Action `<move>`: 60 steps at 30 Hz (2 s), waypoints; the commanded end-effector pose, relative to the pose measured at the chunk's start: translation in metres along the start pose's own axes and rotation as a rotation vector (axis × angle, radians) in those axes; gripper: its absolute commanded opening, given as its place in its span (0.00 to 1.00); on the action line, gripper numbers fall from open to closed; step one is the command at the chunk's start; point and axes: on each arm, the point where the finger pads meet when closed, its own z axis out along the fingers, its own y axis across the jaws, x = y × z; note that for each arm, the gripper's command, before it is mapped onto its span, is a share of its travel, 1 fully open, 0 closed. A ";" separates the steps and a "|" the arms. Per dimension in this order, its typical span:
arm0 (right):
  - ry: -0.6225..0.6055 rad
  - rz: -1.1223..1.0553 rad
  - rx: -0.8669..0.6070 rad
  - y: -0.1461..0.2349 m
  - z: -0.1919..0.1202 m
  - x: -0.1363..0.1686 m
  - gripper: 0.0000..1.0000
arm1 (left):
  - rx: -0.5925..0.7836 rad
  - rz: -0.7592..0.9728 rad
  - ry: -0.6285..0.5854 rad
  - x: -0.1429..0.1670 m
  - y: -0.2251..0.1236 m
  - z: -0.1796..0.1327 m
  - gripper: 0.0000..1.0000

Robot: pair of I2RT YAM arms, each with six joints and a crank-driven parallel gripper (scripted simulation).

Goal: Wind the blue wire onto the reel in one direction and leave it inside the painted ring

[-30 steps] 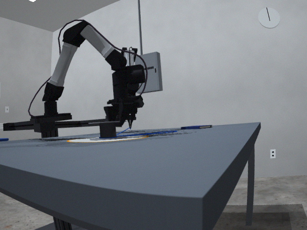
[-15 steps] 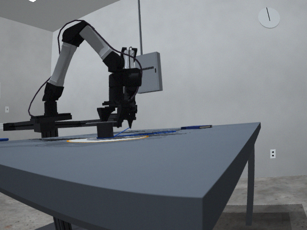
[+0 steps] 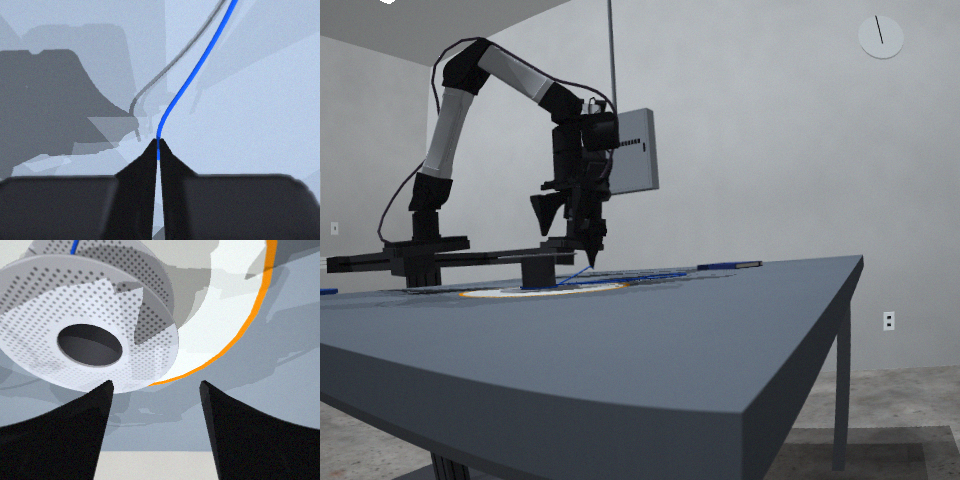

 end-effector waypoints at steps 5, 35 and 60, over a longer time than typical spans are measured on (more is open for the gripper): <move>0.014 0.358 -0.011 0.016 0.015 0.016 0.77 | -0.012 0.015 -0.030 -0.016 0.003 -0.005 0.00; 0.044 2.139 -0.045 0.099 0.005 0.010 0.77 | -0.012 0.012 -0.030 -0.016 0.002 -0.005 0.00; 0.021 3.031 0.016 0.099 0.010 0.004 0.77 | -0.012 0.012 -0.030 -0.016 0.003 -0.005 0.00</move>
